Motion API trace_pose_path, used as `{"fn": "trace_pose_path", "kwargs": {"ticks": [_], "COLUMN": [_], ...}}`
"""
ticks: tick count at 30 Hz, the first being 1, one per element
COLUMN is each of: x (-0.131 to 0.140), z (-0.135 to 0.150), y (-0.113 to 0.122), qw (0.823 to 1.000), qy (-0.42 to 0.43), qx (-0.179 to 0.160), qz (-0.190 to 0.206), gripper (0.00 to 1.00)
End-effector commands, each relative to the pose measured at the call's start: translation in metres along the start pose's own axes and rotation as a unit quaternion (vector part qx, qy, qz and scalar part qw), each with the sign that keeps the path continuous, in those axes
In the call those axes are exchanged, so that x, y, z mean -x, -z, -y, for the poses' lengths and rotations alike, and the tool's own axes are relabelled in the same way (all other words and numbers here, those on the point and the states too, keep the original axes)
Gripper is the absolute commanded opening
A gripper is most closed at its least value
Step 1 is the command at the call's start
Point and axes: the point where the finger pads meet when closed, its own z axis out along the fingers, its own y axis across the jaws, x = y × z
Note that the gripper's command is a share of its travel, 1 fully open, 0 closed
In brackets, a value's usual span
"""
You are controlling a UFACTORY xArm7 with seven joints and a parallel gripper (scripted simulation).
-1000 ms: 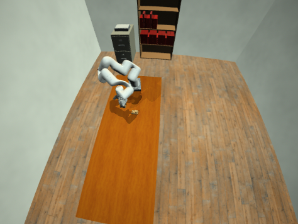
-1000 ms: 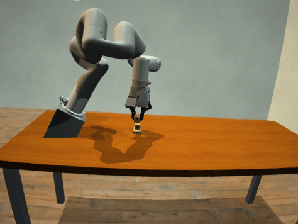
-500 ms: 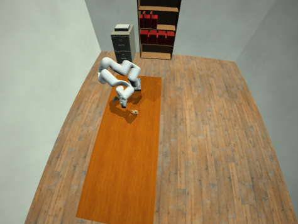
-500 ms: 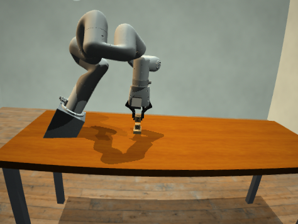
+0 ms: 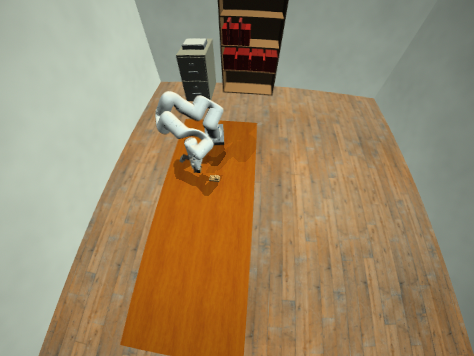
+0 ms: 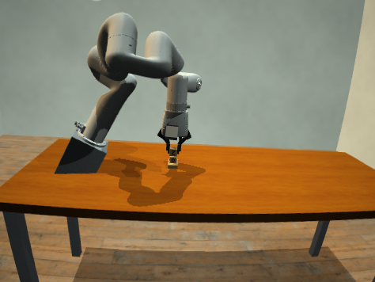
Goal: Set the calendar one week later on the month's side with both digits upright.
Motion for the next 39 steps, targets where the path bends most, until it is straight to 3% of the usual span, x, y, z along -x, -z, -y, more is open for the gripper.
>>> {"fn": "trace_pose_path", "kwargs": {"ticks": [1, 9, 19, 39], "x": [0.0, -0.001, -0.002, -0.002], "z": [0.001, 0.001, 0.001, 0.001], "y": [-0.013, -0.052, -0.079, -0.085], "qw": [1.0, 1.0, 1.0, 1.0], "qy": [0.0, 0.0, 0.0, 0.0], "qx": [-0.001, -0.001, -0.001, -0.001], "qz": [-0.001, -0.001, -0.001, -0.001], "gripper": [0.27, 0.27, 0.27, 0.27]}}
